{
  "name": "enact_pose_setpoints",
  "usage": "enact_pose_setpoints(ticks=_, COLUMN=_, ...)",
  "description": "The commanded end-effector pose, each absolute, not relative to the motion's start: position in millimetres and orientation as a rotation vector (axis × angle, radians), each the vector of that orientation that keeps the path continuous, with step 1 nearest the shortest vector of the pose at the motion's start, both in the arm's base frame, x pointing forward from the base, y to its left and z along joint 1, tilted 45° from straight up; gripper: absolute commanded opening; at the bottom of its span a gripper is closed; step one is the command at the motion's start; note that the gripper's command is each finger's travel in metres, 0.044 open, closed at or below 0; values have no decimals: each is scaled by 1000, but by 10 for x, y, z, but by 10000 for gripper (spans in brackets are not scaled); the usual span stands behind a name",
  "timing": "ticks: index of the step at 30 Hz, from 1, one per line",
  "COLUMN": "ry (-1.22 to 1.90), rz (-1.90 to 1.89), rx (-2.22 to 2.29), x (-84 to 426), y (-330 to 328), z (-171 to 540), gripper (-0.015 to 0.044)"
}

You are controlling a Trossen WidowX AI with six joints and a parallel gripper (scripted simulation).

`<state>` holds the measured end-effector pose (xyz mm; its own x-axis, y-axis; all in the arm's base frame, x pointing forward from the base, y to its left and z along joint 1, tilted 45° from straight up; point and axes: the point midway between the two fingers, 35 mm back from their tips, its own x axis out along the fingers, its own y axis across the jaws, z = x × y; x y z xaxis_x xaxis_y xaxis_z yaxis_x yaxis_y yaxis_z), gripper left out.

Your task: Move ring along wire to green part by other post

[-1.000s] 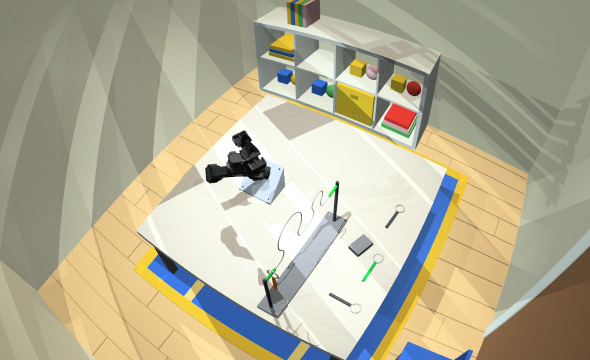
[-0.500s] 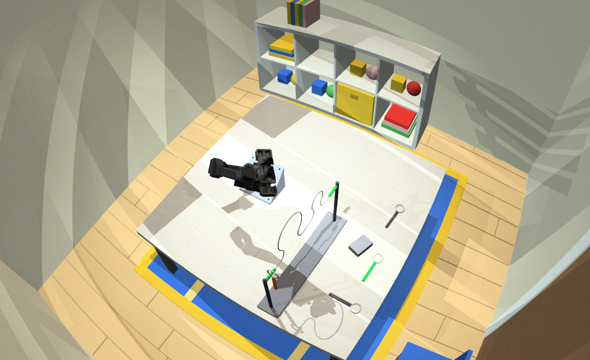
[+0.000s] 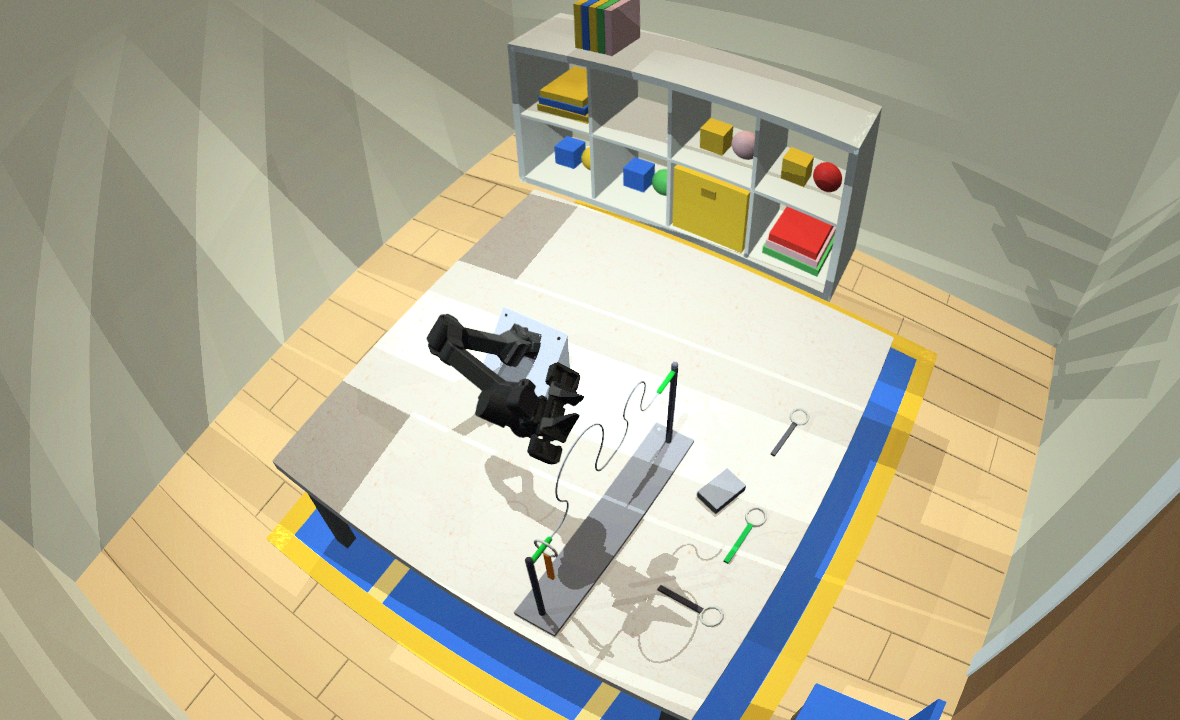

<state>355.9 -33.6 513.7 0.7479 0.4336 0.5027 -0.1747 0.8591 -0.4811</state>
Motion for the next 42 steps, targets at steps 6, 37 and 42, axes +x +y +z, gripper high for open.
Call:
enact_pose_setpoints(ticks=6, ry=-407, rz=158, rx=-531, x=3719, y=-1383, z=4710, gripper=160)
enact_pose_setpoints(ticks=37, ry=40, rz=-149, rx=-814, x=2235, y=-4166, z=3746, gripper=160)
enact_pose_setpoints(ticks=42, ry=40, rz=-150, rx=-813, x=2297, y=-4140, z=3788, gripper=160)
